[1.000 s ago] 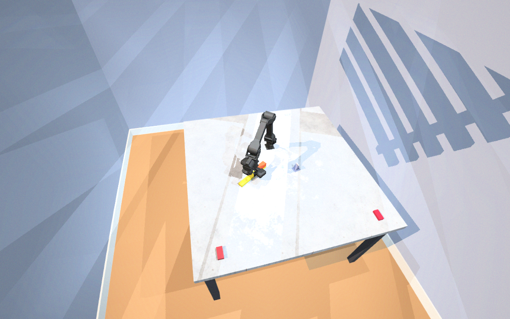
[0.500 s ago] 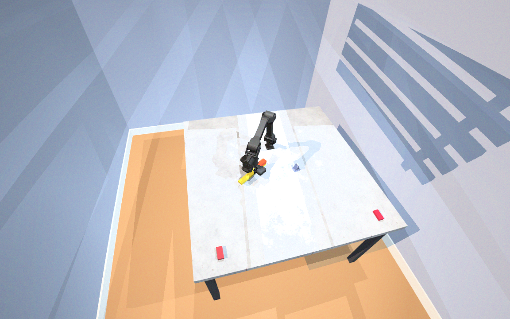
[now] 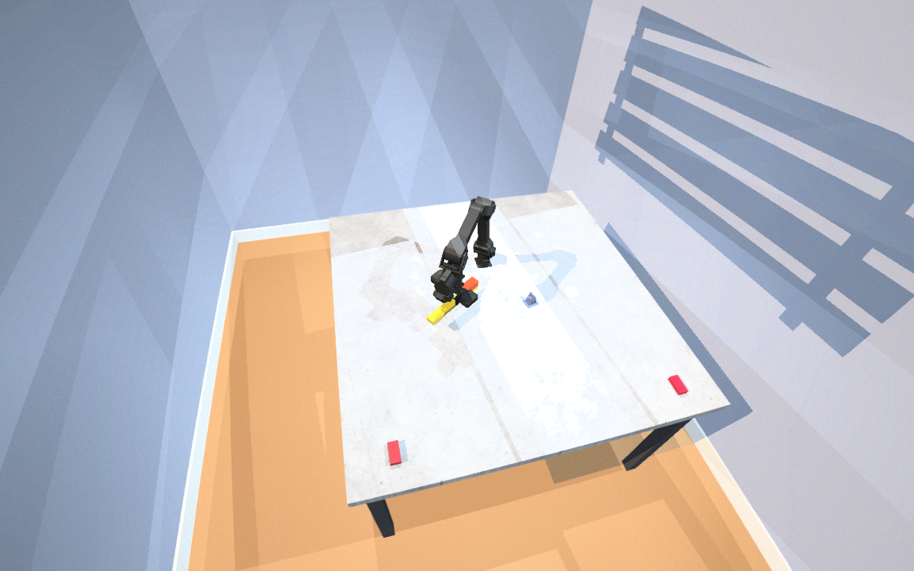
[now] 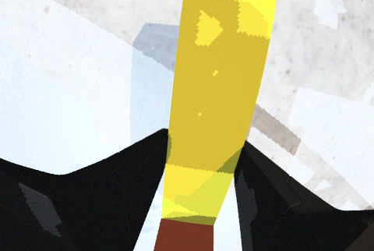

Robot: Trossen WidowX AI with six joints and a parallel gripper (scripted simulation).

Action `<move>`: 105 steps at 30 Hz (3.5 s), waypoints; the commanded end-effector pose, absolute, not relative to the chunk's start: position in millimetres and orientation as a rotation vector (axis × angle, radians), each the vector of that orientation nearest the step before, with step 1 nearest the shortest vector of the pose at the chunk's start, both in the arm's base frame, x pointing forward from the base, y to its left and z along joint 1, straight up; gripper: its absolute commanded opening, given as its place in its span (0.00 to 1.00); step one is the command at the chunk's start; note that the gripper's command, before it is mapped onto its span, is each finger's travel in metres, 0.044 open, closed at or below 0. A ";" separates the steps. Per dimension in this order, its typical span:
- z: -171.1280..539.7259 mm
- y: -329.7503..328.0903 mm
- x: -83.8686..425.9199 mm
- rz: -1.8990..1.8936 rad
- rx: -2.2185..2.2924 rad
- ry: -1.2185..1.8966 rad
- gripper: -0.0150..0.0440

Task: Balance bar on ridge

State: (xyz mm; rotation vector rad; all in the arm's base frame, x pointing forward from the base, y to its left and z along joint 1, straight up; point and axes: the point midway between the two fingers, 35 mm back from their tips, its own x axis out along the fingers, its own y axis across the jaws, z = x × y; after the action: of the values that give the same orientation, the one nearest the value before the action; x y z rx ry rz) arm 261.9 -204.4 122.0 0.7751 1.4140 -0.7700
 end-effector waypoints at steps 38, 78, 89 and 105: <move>157.4 -114.0 298.1 -0.847 0.858 1.361 0.25; 157.5 42.6 297.2 -0.969 1.006 1.310 0.25; 157.4 82.9 281.3 -1.005 1.047 1.295 0.25; 145.5 99.8 272.5 -1.019 1.064 1.289 0.25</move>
State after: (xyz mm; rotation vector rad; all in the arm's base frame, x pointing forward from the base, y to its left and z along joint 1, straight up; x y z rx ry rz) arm 272.5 98.7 147.2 1.0538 1.2983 -1.0250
